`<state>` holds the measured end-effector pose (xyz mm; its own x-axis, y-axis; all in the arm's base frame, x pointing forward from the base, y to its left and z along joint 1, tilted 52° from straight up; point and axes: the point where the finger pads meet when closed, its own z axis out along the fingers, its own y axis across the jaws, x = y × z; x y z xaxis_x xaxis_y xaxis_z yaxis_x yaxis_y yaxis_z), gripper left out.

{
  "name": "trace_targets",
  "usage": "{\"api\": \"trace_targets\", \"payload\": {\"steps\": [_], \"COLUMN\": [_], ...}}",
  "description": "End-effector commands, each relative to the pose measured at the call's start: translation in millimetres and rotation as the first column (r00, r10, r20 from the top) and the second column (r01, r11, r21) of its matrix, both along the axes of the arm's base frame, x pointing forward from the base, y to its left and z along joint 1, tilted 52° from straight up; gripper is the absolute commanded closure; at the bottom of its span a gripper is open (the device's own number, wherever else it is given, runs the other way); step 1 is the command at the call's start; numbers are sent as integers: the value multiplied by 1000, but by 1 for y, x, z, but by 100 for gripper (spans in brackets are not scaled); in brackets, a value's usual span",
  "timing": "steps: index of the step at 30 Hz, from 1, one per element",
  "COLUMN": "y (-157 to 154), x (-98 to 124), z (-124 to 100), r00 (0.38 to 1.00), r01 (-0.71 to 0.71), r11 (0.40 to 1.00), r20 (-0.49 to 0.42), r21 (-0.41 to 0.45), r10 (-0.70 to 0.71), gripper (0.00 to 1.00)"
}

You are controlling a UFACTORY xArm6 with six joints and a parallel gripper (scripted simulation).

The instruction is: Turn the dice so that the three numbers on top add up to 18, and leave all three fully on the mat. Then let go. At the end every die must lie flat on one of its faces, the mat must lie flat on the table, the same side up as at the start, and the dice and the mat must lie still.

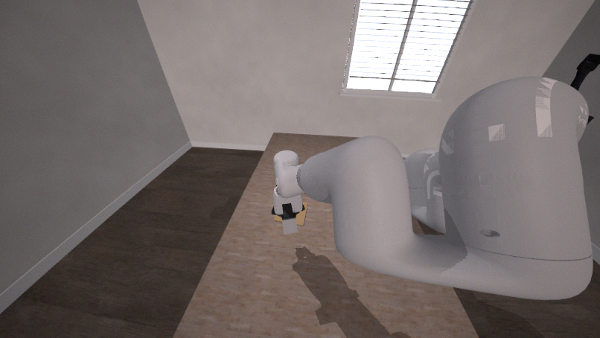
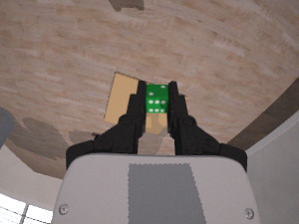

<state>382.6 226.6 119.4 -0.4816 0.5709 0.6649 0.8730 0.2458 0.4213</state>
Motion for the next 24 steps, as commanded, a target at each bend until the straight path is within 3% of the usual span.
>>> {"api": "trace_targets", "payload": {"steps": [1, 3, 5, 7, 8, 10, 11, 14, 16, 24], "y": [-1, -8, -39, -39, -57, -57, -74, -74, -90, -91], "x": [1, 2, 1, 1, -2, -2, -6, -6, -13, -14], "z": [1, -7, -44, -44, -66, -66, -86, -86, -106, -107], "r00": [1000, 1000, 995, 995, 989, 989, 981, 981, 970, 969], "r01": [1, 13, 61, 61, 93, 93, 122, 122, 154, 156], "r11": [1000, 1000, 998, 998, 996, 996, 992, 992, 988, 988], "r20": [2, -13, -76, -76, -117, -117, -153, -153, -192, -194], "r21": [0, -1, -4, -4, -4, -4, -1, -1, 4, 5], "r10": [-1, -13, -61, -61, -93, -93, -121, -121, -151, -152], "gripper": [85, 85, 85, 85, 85, 85, 85, 85, 85, 85]}}
